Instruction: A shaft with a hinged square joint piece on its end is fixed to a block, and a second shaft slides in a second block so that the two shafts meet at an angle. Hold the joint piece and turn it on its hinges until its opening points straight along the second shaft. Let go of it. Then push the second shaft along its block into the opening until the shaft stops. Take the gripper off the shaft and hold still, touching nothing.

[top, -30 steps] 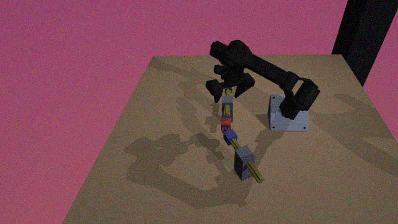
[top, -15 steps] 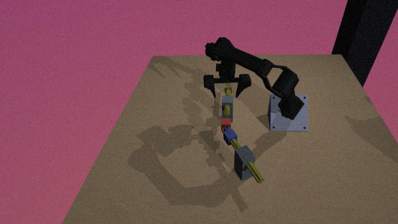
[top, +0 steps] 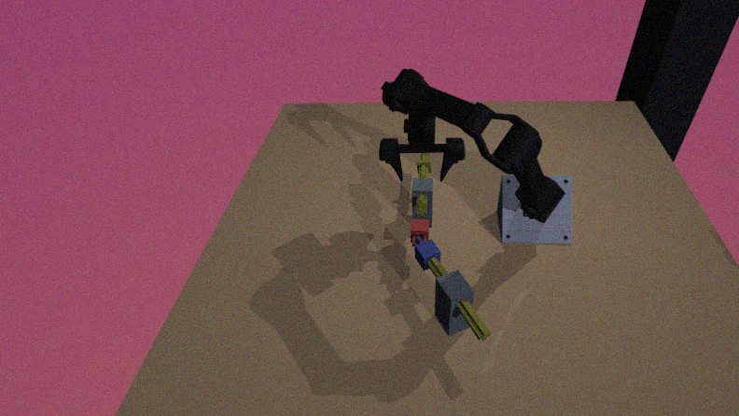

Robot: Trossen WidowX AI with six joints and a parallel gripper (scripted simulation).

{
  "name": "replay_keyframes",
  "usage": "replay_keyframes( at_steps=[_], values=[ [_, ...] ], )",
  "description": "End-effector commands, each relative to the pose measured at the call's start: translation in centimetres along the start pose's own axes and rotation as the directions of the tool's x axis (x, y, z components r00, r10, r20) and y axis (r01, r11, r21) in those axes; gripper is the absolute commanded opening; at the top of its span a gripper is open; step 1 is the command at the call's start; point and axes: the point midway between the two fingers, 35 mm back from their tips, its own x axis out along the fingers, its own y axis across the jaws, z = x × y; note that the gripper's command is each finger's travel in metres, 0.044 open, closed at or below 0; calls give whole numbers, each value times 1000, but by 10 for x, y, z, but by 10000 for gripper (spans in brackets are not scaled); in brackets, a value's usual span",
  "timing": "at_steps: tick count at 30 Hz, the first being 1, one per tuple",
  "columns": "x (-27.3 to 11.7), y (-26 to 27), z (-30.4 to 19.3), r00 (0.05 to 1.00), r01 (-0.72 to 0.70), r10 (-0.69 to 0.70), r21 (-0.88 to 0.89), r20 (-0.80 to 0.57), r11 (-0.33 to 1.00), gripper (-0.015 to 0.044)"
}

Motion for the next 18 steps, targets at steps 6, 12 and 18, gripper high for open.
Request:
replay_keyframes(
  at_steps=[6,12,18],
  values=[
    [-9,7,40,1000,5,3,-252,31,968,440],
    [-14,10,69,999,17,3,-443,45,896,440],
    [-17,10,98,998,33,2,-615,56,788,440]
  ],
)
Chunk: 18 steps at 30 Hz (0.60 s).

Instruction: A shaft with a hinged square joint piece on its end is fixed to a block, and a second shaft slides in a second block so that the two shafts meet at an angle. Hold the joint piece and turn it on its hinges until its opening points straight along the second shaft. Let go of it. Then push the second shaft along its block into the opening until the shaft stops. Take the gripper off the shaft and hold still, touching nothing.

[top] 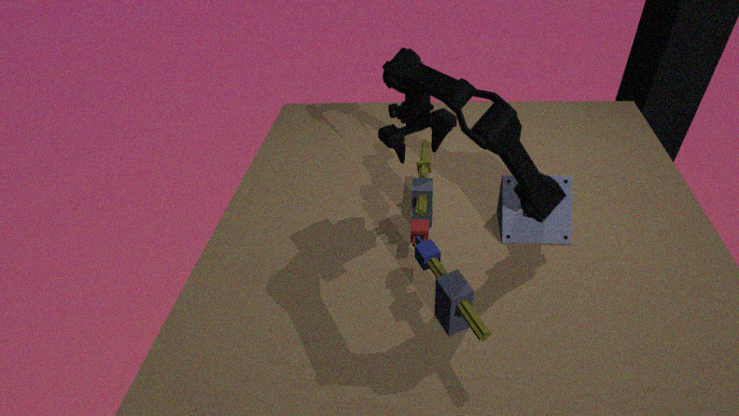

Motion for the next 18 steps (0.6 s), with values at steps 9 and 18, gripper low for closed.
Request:
replay_keyframes(
  at_steps=[9,18],
  values=[
    [-5,-34,49,1000,20,-11,-391,26,920,440],
    [-3,-65,82,999,38,-22,-650,34,759,440]
  ],
)
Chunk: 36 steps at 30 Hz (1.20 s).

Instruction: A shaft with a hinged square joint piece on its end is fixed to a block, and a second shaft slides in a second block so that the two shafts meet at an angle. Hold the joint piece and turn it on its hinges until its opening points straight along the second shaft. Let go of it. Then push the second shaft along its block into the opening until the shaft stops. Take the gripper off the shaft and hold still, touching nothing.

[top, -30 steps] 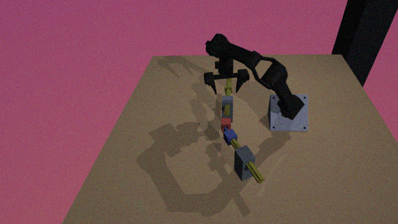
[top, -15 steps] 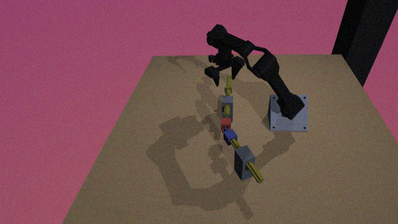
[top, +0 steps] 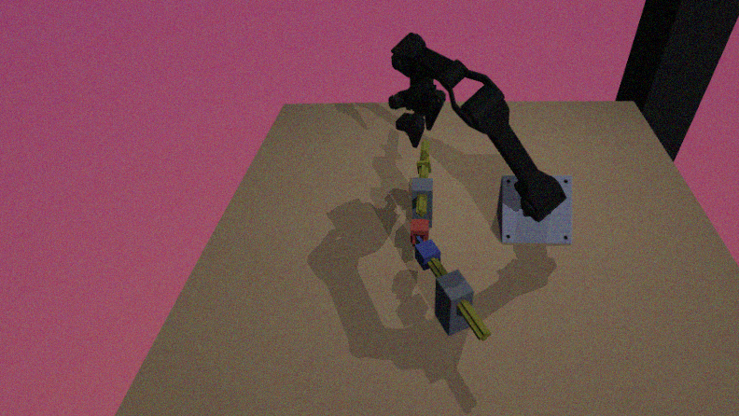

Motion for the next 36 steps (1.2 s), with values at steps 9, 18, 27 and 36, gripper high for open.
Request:
replay_keyframes(
  at_steps=[9,18,27,36],
  values=[
    [3,-51,10,1000,26,-24,-351,9,936,440],
    [5,-51,10,1000,25,-25,-304,6,952,440],
    [18,-51,13,999,31,-31,-2,-16,1000,440],
    [32,-52,14,999,48,-38,299,-37,953,440]
  ],
)
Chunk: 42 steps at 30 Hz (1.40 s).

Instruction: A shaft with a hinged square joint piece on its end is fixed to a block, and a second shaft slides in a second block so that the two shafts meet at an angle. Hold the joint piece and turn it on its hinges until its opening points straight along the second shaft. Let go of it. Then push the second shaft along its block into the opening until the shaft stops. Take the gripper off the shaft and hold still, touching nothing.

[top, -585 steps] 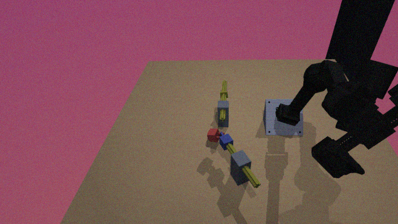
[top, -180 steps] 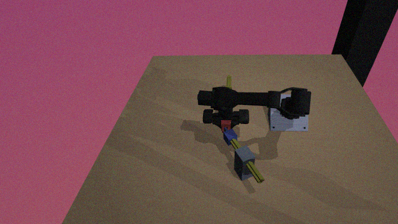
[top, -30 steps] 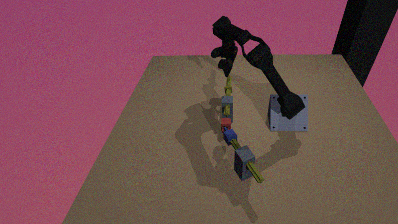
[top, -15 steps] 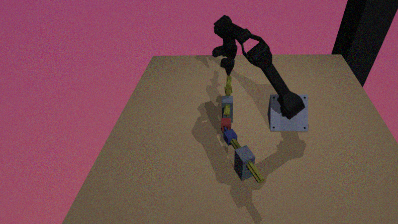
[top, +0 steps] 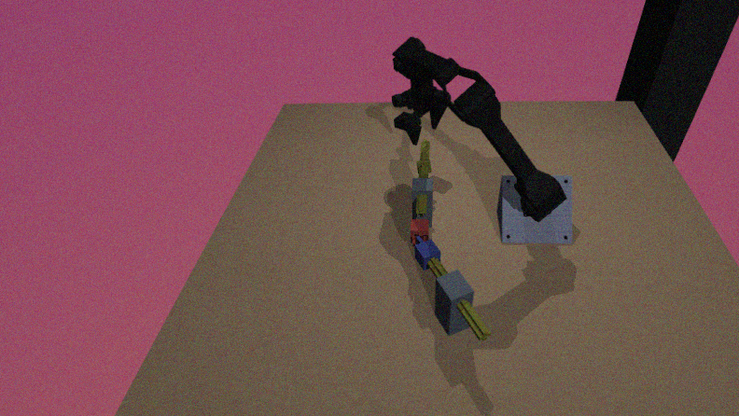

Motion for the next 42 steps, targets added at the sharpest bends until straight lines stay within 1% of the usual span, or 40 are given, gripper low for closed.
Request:
replay_keyframes(
  at_steps=[1,7,13,19,25,28,34,42],
  values=[
    [6,-1,-1,1000,6,-5,132,-11,991,440],
    [15,-1,1,1000,19,-12,330,-23,944,440],
    [24,0,2,999,36,-20,514,-36,857,440],
    [32,0,2,998,53,-28,677,-48,734,440],
    [41,0,3,998,70,-36,811,-60,580,440],
    [43,0,3,997,73,-38,839,-63,539,440],
    [44,0,3,997,73,-38,839,-63,539,440],
    [57,0,2,997,73,-38,839,-63,539,440]
  ],
)
